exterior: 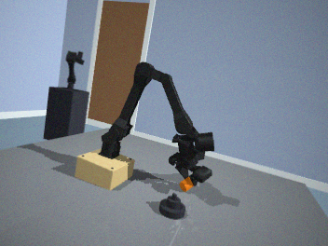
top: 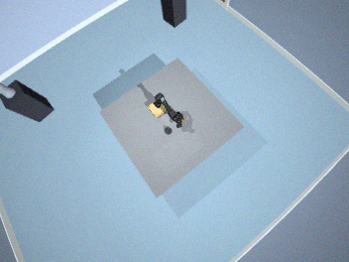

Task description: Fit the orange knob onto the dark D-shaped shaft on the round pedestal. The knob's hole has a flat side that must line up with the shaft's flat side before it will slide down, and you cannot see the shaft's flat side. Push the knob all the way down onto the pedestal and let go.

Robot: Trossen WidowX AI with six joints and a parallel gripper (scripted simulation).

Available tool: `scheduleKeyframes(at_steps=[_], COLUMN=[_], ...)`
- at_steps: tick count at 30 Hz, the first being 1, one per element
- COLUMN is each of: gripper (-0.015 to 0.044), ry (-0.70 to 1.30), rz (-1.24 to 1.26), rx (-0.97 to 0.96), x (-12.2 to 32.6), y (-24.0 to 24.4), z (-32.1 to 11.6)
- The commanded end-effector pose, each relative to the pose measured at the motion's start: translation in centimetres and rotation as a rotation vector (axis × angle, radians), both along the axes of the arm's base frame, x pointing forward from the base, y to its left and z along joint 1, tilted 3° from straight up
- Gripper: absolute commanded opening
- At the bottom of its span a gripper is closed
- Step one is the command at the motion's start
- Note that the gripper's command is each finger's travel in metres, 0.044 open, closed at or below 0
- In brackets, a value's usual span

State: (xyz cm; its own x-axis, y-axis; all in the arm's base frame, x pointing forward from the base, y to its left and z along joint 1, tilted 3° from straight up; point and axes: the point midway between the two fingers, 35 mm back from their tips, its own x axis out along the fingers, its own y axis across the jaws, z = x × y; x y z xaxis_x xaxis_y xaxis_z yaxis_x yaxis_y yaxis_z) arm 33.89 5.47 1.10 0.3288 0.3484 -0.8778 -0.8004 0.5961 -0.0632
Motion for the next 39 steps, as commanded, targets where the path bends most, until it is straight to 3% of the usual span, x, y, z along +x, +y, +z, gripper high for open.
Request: scheduleKeyframes(at_steps=[1, 39], gripper=[0.0179, 0.0179], ry=[-0.039, -0.380], rz=[0.008, 0.048], rx=[0.046, 0.512], x=[-0.3, -2.6], y=[-0.3, -3.4], z=[0.2, -0.2])
